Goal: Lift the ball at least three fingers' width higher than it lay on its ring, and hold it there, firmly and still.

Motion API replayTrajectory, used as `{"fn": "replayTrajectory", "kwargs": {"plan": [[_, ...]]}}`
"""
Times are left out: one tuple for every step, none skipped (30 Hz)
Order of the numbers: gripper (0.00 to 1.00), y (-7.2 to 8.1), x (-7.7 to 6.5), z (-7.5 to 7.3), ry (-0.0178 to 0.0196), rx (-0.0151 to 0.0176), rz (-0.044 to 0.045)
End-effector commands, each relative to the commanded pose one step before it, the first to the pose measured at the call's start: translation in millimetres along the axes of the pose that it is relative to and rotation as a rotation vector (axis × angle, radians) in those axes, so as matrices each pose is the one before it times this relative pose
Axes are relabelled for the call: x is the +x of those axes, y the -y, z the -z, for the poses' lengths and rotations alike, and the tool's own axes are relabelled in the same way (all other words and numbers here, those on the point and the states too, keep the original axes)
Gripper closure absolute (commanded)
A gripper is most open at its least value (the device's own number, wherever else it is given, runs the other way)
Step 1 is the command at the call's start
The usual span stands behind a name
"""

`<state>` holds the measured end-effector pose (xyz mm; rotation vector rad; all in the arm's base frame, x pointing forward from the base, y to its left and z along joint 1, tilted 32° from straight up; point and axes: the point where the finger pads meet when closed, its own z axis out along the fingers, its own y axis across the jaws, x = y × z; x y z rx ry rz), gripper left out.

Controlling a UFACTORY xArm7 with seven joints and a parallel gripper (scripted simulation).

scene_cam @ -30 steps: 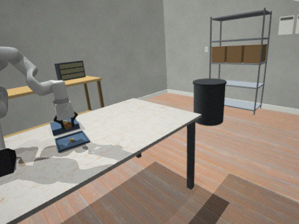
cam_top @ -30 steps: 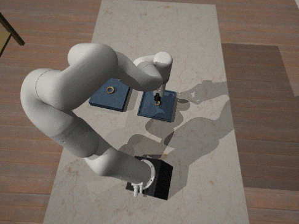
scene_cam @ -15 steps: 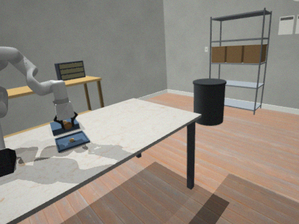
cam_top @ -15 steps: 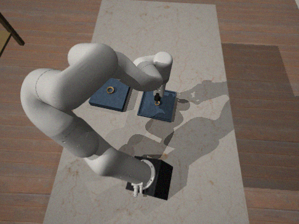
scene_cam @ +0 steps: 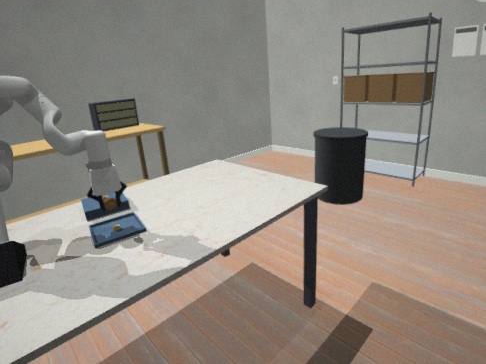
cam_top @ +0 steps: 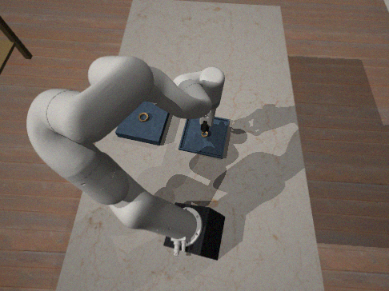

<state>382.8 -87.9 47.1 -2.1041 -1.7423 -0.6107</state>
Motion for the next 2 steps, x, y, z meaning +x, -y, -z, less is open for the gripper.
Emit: {"fn": "replayTrajectory", "kwargs": {"plan": [[1.0,-1.1,-0.66,1.35,0.00151,-0.00347,-0.00031],[1.0,0.0,0.0,0.0,0.0,0.0,0.0]]}}
